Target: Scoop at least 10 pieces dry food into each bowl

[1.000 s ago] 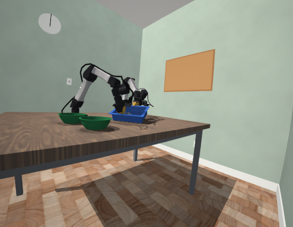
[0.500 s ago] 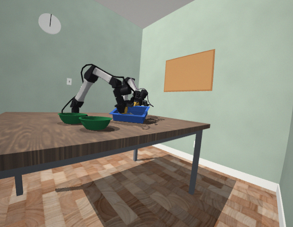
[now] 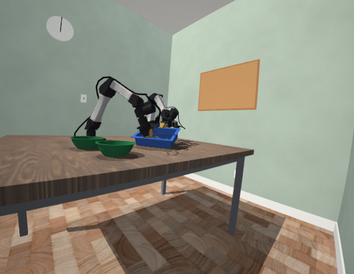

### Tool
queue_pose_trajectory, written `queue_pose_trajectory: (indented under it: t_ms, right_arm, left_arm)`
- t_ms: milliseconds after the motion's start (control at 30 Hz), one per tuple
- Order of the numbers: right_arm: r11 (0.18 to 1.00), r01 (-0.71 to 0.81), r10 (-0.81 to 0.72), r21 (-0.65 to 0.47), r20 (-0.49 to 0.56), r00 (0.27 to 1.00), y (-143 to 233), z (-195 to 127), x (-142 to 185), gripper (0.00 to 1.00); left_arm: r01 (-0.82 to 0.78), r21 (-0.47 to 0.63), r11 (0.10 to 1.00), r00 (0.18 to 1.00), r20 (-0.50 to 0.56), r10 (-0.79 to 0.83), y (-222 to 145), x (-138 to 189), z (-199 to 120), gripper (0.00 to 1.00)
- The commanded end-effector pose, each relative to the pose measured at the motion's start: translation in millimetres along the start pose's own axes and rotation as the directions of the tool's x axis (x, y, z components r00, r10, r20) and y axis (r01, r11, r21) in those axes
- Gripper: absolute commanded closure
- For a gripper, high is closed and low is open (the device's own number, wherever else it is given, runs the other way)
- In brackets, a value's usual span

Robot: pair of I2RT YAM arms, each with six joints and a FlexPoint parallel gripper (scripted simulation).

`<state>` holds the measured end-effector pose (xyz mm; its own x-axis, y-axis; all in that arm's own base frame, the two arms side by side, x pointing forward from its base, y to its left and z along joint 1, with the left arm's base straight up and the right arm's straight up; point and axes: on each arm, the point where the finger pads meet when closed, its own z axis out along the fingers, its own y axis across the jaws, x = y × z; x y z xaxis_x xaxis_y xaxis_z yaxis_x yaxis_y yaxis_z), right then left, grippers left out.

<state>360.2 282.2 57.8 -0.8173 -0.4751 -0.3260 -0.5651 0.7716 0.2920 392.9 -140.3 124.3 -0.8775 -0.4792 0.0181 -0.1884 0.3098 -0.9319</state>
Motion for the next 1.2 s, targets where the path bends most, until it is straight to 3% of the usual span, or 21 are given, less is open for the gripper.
queue_pose_trajectory:
  t_ms: [0, 167, 267, 633, 733, 767, 1167]
  right_arm:
    - [0.998, 0.047, -0.052, 0.032, 0.155, 0.987, 9, -18, -26, 1.00]
    - [0.998, 0.052, -0.055, 0.026, 0.147, 0.988, 13, -20, -21, 1.00]
    - [0.995, 0.069, -0.084, 0.069, 0.243, 0.966, 12, -25, -32, 1.00]
    - [0.986, 0.095, -0.140, 0.140, 0.358, 0.923, 17, -30, -26, 1.00]
    - [0.987, 0.102, -0.137, 0.124, 0.318, 0.938, 18, -27, -17, 1.00]
    - [0.980, 0.117, -0.169, 0.160, 0.369, 0.914, 16, -31, -25, 1.00]
    - [0.962, 0.126, -0.232, 0.244, 0.475, 0.849, 20, -37, -21, 1.00]
  left_arm:
    - [-0.012, -0.002, 1.000, 1.000, -0.029, 0.012, 6, 9, 2, 1.00]
    - [-0.013, -0.002, 1.000, 1.000, -0.028, 0.013, 6, 9, 2, 1.00]
    - [-0.016, 0.000, 1.000, 1.000, -0.027, 0.016, 5, 9, 2, 1.00]
    - [-0.016, 0.000, 1.000, 1.000, -0.027, 0.016, 5, 9, 2, 1.00]
    - [-0.016, 0.000, 1.000, 1.000, -0.027, 0.016, 5, 9, 2, 1.00]
    - [-0.016, 0.000, 1.000, 1.000, -0.027, 0.016, 5, 9, 2, 1.00]
    - [-0.017, 0.001, 1.000, 0.999, -0.027, 0.017, 5, 9, 2, 1.00]
